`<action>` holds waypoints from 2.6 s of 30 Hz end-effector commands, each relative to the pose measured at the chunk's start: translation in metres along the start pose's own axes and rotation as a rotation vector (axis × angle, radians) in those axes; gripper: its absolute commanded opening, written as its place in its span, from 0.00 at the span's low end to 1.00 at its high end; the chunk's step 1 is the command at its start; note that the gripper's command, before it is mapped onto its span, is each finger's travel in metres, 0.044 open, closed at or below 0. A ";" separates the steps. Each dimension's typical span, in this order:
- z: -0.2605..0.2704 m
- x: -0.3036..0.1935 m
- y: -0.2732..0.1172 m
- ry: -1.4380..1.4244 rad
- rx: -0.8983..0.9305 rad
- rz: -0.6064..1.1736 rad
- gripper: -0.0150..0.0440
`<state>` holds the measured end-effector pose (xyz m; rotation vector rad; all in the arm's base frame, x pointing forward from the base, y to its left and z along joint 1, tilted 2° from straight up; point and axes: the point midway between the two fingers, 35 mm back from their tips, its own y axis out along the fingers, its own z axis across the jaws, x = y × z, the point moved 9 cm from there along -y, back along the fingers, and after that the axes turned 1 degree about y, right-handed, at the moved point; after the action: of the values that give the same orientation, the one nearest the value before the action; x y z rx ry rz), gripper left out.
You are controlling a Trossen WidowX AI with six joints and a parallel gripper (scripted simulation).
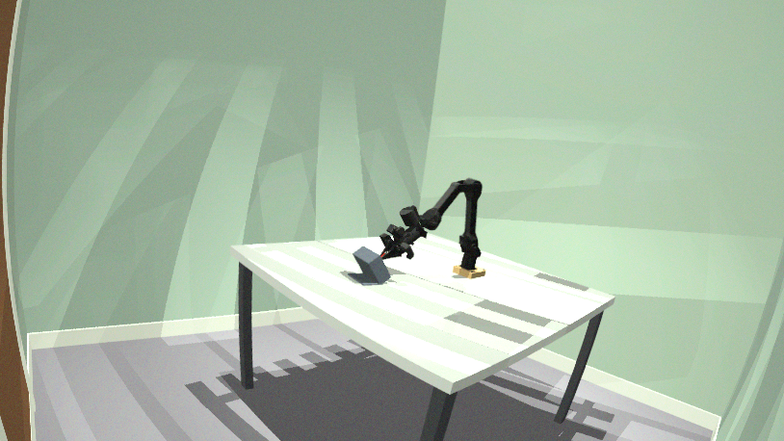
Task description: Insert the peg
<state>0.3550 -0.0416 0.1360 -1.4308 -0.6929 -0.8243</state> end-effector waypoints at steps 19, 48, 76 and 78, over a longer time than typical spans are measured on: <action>0.000 0.000 -0.003 0.000 0.000 0.000 1.00; 0.000 0.005 -0.034 0.001 -0.002 -0.006 1.00; 0.000 0.008 -0.064 0.003 -0.005 -0.011 1.00; 0.000 0.008 -0.066 0.003 -0.005 -0.011 1.00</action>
<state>0.3083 -0.0407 0.1796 -1.4319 -0.6970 -0.8434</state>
